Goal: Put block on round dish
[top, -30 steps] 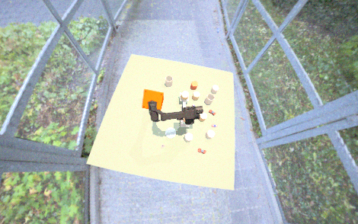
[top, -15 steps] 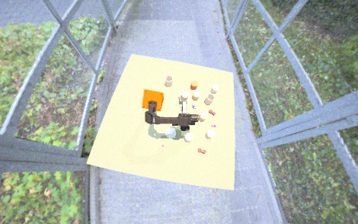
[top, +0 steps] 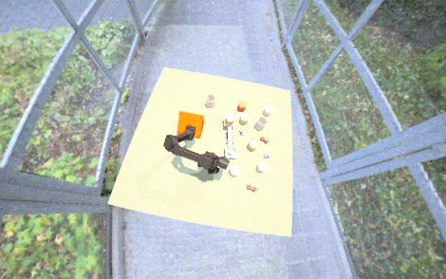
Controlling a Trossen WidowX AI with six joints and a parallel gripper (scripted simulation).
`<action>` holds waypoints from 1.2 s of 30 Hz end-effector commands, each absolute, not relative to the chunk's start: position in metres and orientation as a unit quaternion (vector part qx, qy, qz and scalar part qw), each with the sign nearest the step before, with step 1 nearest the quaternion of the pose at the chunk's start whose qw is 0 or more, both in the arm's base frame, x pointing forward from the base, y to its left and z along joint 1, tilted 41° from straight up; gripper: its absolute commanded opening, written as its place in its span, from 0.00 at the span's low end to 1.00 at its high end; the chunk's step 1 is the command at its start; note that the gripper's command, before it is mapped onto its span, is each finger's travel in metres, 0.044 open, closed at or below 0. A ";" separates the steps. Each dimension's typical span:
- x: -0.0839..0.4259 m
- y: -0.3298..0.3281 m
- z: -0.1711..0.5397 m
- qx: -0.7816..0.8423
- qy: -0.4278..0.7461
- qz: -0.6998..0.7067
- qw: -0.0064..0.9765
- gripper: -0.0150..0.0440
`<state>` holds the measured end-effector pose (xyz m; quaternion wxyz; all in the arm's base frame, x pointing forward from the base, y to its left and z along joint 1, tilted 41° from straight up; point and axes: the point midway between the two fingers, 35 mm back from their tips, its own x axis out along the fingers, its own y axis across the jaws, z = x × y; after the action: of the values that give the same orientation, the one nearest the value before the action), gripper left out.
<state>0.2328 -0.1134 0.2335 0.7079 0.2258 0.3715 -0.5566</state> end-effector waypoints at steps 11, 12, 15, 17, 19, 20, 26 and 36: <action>0.141 -0.150 0.239 0.209 0.363 -0.572 0.705 0.25; 0.140 -0.150 0.239 0.209 0.363 -0.572 0.705 0.25; 0.140 -0.151 0.239 0.209 0.363 -0.572 0.705 0.25; 0.141 -0.153 0.237 0.209 0.363 -0.572 0.705 0.25; 0.142 -0.156 0.233 0.209 0.363 -0.572 0.705 0.25; 0.142 -0.158 0.231 0.209 0.363 -0.572 0.705 0.25; 0.143 -0.172 0.214 0.208 0.362 -0.573 0.705 0.25; 0.144 -0.178 0.208 0.207 0.362 -0.573 0.706 0.25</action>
<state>0.1435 -0.1764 0.2110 0.7048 0.2077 0.3604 -0.5747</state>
